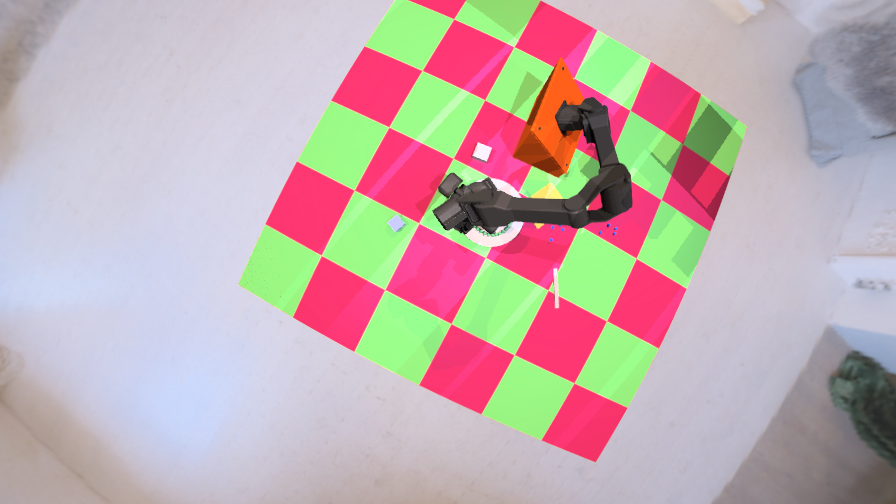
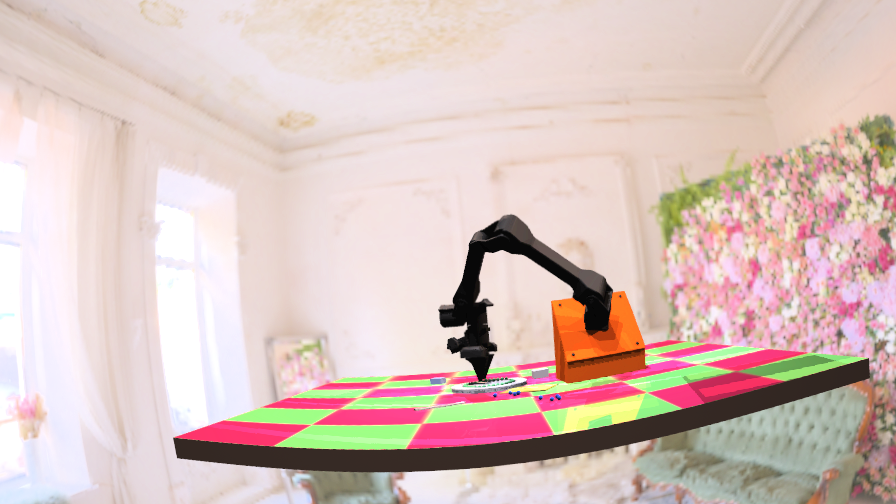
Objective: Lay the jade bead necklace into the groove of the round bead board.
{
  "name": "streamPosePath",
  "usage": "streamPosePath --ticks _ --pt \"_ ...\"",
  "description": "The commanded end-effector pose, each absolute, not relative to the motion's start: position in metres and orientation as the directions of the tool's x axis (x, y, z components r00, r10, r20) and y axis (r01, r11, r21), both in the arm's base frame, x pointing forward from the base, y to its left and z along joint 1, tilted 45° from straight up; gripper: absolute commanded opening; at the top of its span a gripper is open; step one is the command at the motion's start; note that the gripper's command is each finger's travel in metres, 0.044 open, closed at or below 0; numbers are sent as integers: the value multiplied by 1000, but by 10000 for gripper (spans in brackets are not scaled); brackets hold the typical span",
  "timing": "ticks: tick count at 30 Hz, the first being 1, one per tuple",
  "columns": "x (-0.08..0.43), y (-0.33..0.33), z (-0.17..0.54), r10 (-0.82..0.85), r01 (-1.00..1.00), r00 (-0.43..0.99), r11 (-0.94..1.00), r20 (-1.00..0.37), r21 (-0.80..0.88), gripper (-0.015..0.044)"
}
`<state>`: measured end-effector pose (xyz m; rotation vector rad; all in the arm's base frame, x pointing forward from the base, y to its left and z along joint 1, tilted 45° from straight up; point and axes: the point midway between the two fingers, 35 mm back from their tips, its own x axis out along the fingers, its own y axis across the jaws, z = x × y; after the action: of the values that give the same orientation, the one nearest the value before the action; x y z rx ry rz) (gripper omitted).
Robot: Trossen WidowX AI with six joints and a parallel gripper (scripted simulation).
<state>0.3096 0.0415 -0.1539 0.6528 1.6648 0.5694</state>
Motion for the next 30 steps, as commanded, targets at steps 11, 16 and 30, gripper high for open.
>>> streamPosePath --ticks 11,16,30 --pt "310 38 -150 690 116 -145 724 -709 681 440" --pt "310 38 -150 690 116 -145 724 -709 681 440" --pt "295 34 -138 689 125 -145 724 -710 678 335"
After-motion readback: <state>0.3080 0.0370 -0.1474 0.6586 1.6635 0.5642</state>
